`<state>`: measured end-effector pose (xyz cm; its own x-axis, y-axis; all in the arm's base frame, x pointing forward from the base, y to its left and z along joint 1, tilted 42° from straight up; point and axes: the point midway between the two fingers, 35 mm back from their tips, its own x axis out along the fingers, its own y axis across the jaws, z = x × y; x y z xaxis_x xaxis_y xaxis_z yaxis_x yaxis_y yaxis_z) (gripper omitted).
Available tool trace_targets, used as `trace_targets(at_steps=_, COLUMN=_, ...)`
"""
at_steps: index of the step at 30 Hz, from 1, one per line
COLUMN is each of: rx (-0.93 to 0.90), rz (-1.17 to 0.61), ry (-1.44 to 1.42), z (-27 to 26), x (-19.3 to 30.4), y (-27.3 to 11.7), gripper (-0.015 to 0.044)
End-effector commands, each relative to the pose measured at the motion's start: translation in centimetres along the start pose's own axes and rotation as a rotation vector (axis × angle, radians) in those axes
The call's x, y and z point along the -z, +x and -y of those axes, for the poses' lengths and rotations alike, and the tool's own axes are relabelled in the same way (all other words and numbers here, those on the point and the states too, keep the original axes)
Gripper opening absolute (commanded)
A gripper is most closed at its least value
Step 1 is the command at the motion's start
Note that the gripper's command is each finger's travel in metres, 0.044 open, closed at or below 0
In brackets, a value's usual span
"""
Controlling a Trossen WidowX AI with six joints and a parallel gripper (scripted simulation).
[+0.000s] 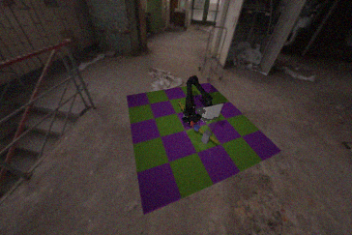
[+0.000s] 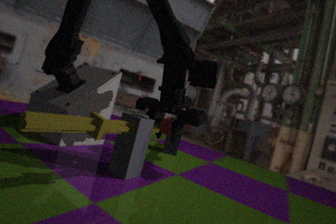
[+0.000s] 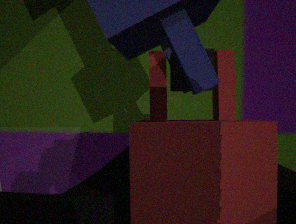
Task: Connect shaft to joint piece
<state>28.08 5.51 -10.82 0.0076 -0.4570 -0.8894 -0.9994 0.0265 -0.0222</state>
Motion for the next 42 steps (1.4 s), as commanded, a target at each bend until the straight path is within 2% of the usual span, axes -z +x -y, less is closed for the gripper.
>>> trace_targets(at_steps=1, rx=0.000, rz=0.000, ry=0.000, z=0.0, x=0.0, y=0.0, gripper=0.0105)
trace_targets(at_steps=3, rx=0.000, rz=0.000, ry=0.000, z=0.0, x=0.0, y=0.0, gripper=0.0147)
trace_targets(at_steps=5, rx=0.000, rz=0.000, ry=0.000, z=0.0, x=0.0, y=0.0, gripper=0.0147)
trace_targets(at_steps=16, rx=0.000, rz=0.000, ry=0.000, z=0.0, x=0.0, y=0.0, gripper=0.0436)
trace_targets(at_steps=30, rx=-0.007, rz=-0.021, ry=0.002, z=0.0, x=0.0, y=0.0, gripper=0.0440)
trace_targets(at_steps=42, rx=-0.016, rz=-0.412, ry=0.004, z=-0.2, x=-0.9, y=-2.2, gripper=0.0440)
